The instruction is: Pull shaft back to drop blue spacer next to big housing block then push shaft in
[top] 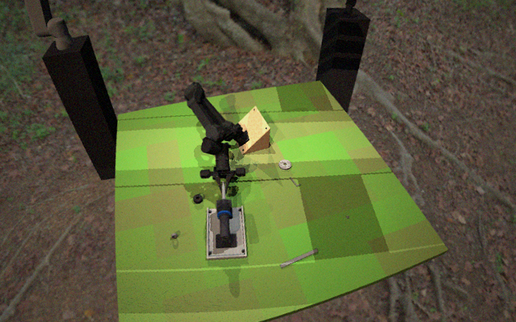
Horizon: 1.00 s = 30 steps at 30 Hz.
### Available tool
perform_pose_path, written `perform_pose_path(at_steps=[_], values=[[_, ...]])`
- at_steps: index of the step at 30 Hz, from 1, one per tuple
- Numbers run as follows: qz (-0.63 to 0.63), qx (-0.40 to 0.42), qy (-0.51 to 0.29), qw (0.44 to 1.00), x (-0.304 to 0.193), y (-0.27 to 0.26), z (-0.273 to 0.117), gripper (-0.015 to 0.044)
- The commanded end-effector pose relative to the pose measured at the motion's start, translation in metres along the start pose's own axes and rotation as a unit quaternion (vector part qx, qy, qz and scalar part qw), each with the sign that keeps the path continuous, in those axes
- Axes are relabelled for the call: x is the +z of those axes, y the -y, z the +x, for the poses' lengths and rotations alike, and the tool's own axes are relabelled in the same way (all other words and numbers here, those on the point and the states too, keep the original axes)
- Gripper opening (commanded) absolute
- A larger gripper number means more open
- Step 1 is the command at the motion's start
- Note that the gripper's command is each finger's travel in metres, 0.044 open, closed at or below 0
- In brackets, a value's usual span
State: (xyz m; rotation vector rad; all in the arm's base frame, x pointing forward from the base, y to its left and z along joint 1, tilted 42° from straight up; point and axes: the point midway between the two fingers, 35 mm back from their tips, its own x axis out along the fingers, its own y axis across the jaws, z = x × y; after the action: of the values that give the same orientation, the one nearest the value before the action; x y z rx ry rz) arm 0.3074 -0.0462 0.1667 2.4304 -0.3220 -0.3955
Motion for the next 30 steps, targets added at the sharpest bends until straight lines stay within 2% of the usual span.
perform_pose_path(at_steps=[1,30], values=[[-0.001,-0.001,-0.001,1.000,0.0003,0.0005,-0.0005,0.0000],[-0.001,-0.001,-0.001,1.000,0.0016,0.0005,-0.0028,0.0000]])
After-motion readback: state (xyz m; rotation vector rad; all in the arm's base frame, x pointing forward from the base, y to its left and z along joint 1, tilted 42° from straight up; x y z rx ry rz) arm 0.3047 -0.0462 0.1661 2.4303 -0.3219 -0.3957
